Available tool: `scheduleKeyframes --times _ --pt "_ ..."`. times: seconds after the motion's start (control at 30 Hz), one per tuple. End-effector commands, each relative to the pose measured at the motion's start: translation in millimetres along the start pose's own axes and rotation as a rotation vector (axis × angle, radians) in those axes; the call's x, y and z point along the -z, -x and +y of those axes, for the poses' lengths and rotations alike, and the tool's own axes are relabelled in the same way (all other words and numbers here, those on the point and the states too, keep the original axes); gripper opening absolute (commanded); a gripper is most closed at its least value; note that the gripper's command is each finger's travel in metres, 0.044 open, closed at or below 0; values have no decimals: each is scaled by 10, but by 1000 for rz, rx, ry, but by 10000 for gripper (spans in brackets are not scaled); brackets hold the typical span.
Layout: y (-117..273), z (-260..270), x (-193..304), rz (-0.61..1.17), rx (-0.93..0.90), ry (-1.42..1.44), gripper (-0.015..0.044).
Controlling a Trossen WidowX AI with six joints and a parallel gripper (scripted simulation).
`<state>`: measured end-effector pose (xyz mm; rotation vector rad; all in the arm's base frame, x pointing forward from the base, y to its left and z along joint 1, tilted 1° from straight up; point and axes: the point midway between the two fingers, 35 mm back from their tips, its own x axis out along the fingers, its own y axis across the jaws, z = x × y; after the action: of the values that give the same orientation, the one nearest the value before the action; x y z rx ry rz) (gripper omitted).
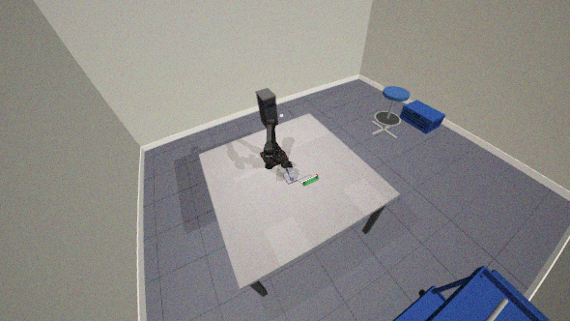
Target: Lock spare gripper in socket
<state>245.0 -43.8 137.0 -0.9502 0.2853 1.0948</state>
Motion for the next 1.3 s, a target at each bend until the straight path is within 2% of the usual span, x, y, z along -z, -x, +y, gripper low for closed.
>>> scheduleKeyframes --times 0.0,1.27 --pt "70 -2 -65 1 1 2 440" --pt "582 -23 -650 -25 -11 -73 440"
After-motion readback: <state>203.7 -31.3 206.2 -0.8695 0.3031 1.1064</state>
